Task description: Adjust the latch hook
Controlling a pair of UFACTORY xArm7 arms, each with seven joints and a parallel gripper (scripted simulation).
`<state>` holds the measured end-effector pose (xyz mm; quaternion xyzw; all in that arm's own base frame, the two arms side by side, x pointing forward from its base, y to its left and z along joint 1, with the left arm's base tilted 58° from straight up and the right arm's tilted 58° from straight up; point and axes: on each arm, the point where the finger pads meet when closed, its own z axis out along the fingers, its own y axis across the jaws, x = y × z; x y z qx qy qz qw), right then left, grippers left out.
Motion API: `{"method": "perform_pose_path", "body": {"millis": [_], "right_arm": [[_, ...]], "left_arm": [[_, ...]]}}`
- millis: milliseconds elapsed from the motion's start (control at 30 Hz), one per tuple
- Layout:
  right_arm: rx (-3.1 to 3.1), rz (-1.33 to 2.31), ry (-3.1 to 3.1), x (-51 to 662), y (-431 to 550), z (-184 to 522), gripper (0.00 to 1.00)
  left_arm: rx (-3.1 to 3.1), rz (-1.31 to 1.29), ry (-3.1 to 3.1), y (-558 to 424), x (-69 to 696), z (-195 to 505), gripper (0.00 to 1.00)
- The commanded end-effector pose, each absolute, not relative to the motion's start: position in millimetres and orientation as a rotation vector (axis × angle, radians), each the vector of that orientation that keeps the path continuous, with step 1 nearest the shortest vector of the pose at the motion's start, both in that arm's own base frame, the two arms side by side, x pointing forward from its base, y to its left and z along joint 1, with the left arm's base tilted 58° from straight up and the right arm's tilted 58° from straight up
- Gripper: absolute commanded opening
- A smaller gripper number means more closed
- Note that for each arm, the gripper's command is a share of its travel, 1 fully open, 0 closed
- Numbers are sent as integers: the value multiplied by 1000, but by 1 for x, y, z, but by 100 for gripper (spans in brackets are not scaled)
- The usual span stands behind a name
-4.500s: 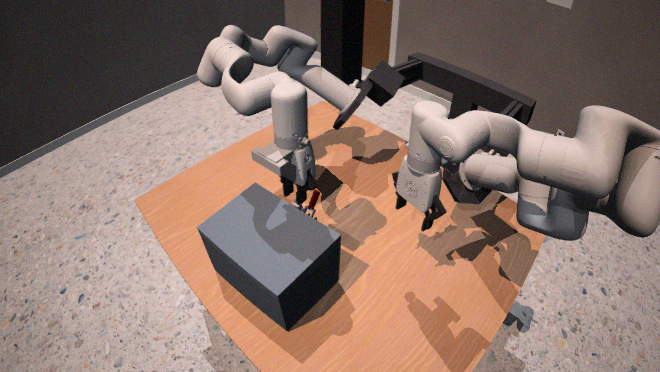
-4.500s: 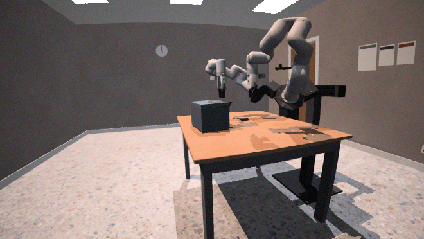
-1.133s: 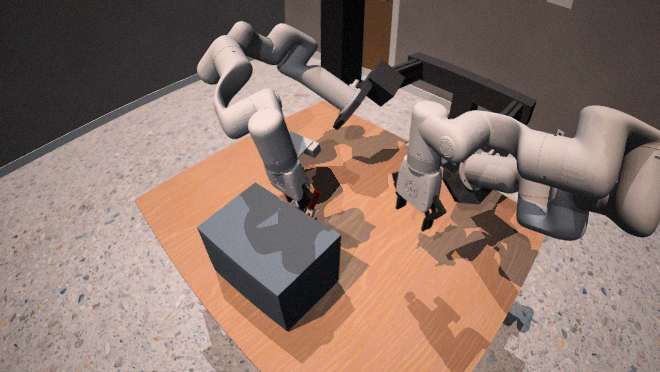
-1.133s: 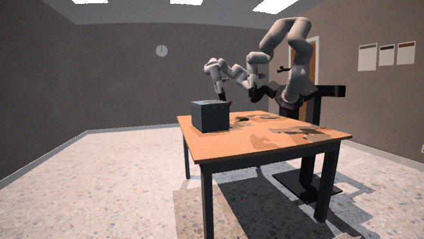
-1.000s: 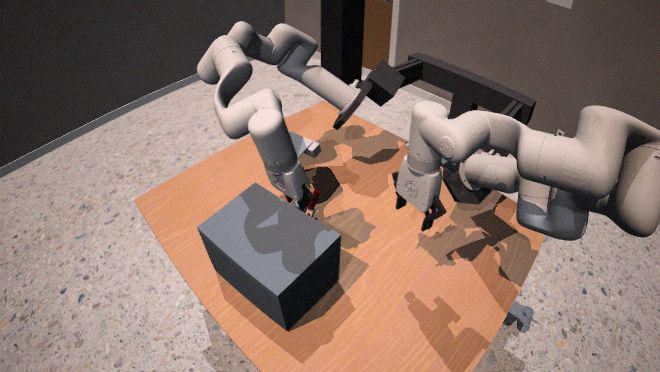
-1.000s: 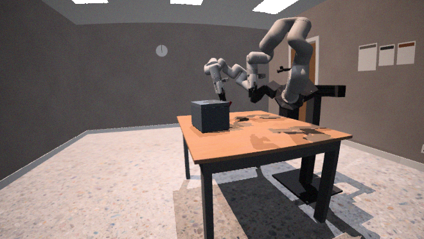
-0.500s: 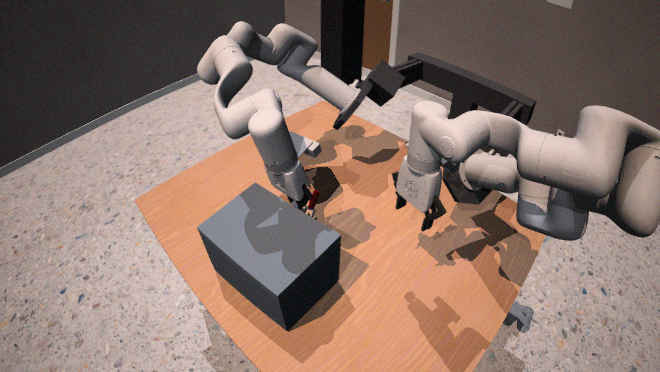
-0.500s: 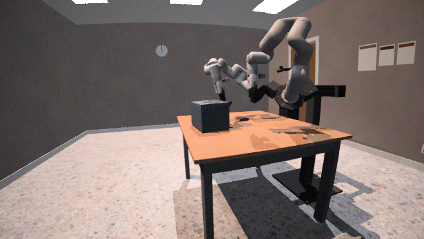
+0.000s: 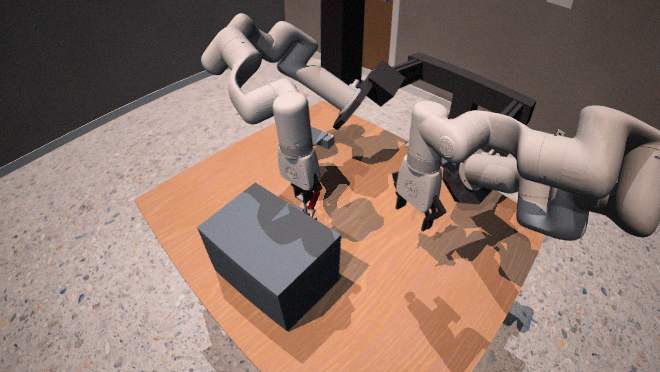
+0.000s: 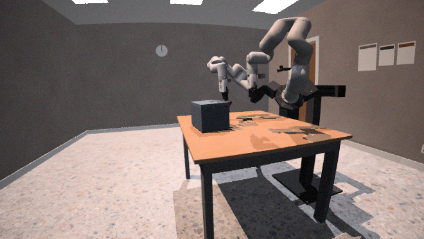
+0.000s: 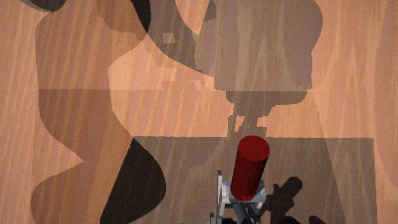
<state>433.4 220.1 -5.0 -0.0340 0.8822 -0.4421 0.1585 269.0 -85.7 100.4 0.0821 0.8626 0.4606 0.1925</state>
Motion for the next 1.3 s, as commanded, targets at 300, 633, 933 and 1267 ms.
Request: {"method": "perform_pose_path", "body": {"millis": [300, 633, 933, 1267], "right_arm": [[-156, -1211, 2431, 423, 219, -7, 24], [-170, -1216, 2433, 423, 219, -7, 24], [-197, -1225, 2437, 423, 219, -7, 24], [-271, -1250, 2447, 423, 219, -7, 24]], "left_arm": [[232, 1288, 2420, -87, 269, 101, 100], [232, 1288, 2420, -87, 269, 101, 100], [232, 1288, 2420, -87, 269, 101, 100], [232, 1288, 2420, -87, 269, 101, 100]]}}
